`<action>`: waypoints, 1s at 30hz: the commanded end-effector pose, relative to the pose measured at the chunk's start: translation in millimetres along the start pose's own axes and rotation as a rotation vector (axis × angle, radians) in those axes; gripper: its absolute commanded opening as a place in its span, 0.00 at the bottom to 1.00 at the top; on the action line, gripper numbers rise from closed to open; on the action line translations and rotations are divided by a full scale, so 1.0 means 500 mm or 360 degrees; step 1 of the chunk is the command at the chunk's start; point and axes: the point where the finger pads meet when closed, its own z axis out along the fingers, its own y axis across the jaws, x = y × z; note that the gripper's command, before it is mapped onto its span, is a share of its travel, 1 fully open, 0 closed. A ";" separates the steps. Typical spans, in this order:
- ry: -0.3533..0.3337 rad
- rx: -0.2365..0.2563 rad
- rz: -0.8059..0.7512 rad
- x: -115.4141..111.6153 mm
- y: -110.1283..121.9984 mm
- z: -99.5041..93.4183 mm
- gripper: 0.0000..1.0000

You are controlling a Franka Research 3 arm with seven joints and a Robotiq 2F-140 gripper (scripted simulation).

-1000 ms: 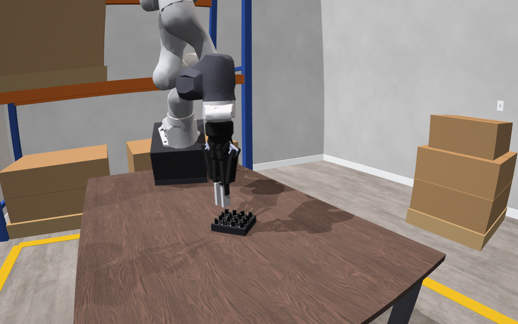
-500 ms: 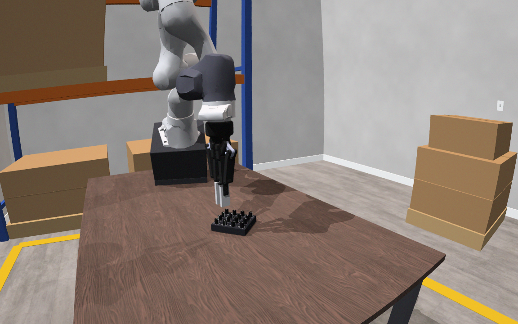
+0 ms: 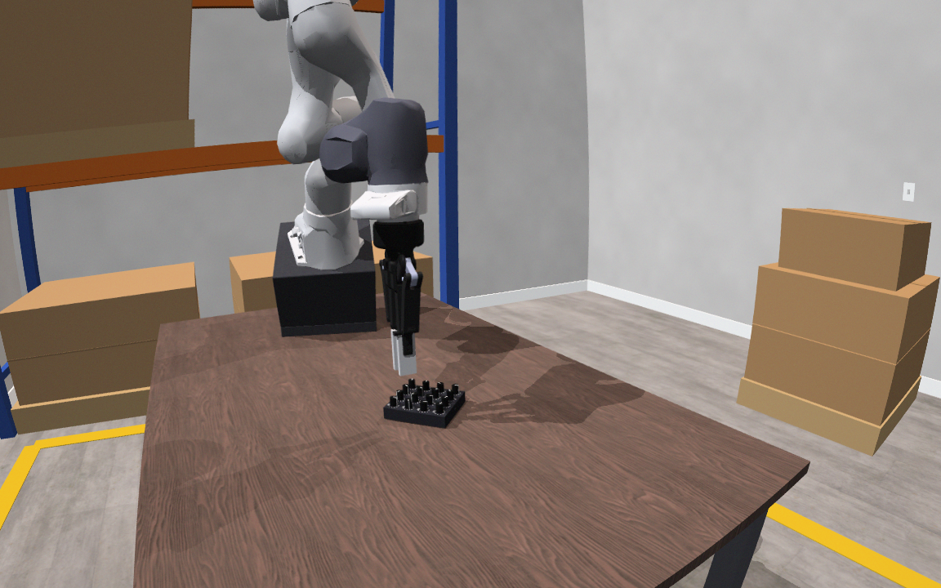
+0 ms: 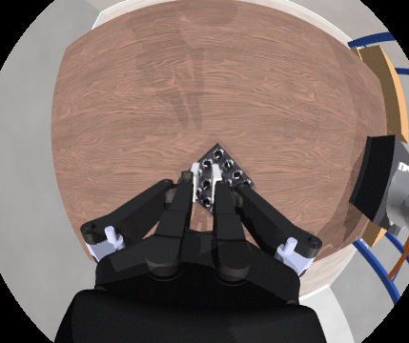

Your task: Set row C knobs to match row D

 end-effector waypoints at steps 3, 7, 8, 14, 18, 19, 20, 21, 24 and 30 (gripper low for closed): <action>0.0030 0.0034 0.0284 -0.002 0.002 0.000 0.12; 0.0028 0.0035 0.0378 -0.003 0.003 0.000 0.12; 0.0027 0.0035 0.0401 -0.003 0.003 0.001 0.12; 0.0023 0.0035 0.0541 -0.005 0.005 0.002 0.12; 0.0021 0.0035 0.0611 -0.005 0.006 0.002 0.12; 0.0021 0.0035 0.0611 -0.005 0.006 0.002 0.12; 0.0019 0.0036 0.0675 -0.006 0.007 0.003 0.12; 0.0018 0.0036 0.0698 -0.006 0.007 0.003 0.12; 0.0016 0.0036 0.0768 -0.007 0.009 0.004 0.12; 0.0016 0.0035 0.0783 -0.007 0.009 0.004 0.12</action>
